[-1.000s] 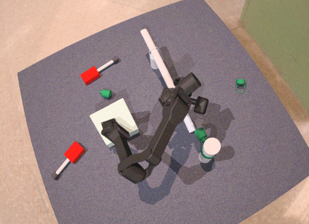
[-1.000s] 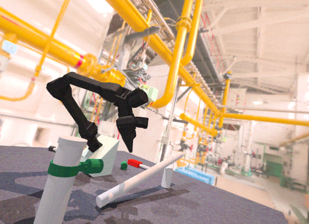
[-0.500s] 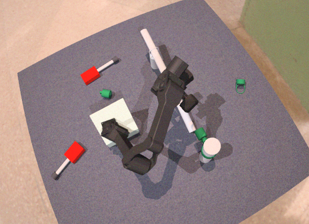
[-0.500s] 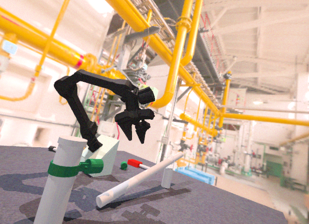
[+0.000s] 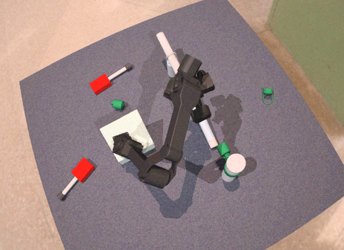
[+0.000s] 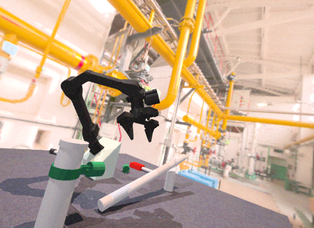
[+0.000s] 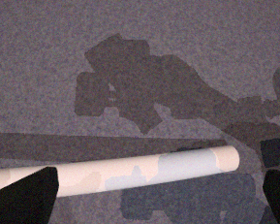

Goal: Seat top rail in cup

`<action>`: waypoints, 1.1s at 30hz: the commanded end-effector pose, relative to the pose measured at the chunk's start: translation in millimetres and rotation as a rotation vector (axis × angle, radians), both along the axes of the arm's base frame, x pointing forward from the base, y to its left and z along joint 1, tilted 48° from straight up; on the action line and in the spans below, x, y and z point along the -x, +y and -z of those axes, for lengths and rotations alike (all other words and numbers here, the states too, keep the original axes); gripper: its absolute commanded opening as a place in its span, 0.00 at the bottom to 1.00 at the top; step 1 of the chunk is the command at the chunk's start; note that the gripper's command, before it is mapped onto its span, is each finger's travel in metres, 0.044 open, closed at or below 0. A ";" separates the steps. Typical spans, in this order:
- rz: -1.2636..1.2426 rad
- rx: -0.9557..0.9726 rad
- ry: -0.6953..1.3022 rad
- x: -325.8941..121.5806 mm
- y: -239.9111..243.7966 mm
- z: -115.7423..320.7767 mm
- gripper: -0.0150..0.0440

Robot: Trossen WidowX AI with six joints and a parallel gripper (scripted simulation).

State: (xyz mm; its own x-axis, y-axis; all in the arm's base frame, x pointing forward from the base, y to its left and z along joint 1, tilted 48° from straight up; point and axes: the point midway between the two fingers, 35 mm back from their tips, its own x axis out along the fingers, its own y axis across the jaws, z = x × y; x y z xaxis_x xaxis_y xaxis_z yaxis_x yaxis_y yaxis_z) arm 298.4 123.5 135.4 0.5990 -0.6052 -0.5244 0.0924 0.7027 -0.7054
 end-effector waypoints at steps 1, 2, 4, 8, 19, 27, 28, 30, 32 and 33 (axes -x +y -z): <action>0.133 -0.093 -0.062 -5.9 -6.2 7.5 1.00; 0.200 -0.139 -0.095 -8.6 -9.2 10.8 1.00; 0.350 -0.233 -0.174 -14.2 -16.0 18.3 1.00; 0.668 -0.396 -0.353 -24.1 -31.0 34.0 1.00; 1.196 -0.569 -0.711 -35.5 -58.3 60.0 1.00; 1.196 -0.569 -0.711 -35.5 -58.3 60.0 1.00; 1.196 -0.569 -0.711 -35.5 -58.3 60.0 1.00; 1.196 -0.569 -0.711 -35.5 -58.3 60.0 1.00; 1.196 -0.569 -0.711 -35.5 -58.3 60.0 1.00; 1.196 -0.569 -0.711 -35.9 -59.6 61.4 1.00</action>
State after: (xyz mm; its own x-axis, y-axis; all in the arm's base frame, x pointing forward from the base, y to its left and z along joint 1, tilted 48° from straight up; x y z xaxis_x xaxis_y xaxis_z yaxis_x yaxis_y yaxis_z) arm 334.0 65.9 76.5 0.1467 -0.7309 -0.6665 0.9877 0.1451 0.0584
